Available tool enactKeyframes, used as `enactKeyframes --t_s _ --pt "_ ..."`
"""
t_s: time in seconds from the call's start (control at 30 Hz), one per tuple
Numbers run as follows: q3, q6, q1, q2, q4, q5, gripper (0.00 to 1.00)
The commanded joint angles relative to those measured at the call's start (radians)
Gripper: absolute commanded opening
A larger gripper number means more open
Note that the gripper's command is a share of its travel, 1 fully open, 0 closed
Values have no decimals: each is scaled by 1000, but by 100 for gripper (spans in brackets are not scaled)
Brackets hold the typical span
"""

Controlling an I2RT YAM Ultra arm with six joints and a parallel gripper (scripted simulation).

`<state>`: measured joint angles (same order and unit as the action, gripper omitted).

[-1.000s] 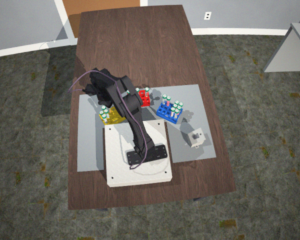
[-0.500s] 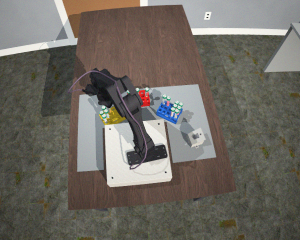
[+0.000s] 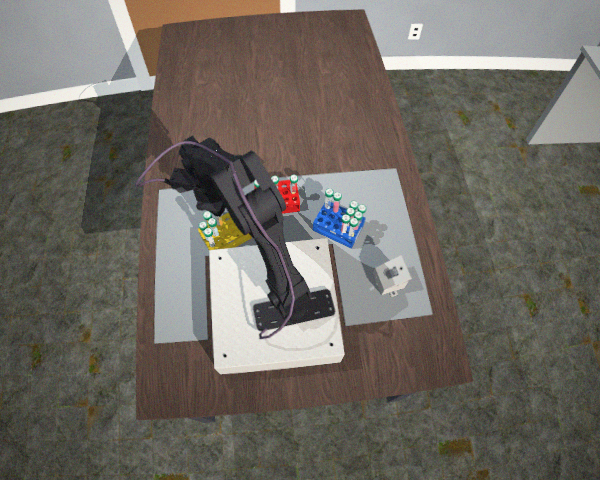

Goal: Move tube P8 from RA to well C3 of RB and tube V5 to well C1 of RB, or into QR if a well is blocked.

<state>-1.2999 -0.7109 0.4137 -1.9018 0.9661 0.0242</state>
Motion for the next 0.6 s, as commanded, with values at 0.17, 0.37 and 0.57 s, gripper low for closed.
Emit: enactKeyframes --t_s 0.17,0.37,0.57 --pt "-3 1 1 1 -1 0 24" --pt "-3 1 1 1 -1 0 30" --pt "-3 1 1 1 -1 0 30"
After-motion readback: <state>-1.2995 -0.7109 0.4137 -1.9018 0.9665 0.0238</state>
